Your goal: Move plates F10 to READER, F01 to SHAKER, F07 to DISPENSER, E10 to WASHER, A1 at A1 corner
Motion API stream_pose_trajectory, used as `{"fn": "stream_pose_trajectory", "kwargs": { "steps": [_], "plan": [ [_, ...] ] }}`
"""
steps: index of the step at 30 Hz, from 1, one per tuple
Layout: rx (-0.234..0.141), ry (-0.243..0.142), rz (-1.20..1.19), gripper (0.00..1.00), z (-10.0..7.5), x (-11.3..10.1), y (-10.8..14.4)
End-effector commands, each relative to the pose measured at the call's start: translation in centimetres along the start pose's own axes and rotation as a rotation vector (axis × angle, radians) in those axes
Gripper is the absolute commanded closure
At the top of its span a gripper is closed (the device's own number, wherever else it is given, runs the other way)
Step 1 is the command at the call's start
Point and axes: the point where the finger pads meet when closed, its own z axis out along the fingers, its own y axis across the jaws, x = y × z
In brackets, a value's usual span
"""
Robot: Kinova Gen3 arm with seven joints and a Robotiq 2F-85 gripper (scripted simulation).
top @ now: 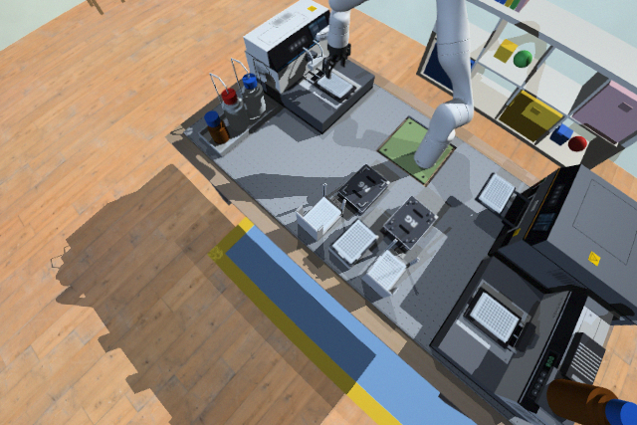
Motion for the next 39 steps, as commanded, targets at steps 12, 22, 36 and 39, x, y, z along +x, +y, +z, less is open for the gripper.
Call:
{"fn": "stream_pose_trajectory", "kwargs": {
  "steps": [12,22,36,39],
  "plan": [
    [0.0,0.002,0.0,0.0,-1.9,0.0,0.0],
    [0.0,0.002,0.0,0.0,-3.0,0.0,0.0],
    [0.0,0.002,0.0,0.0,-4.6,0.0,0.0],
    [0.0,0.002,0.0,0.0,-4.9,0.0,0.0]
  ]
}}
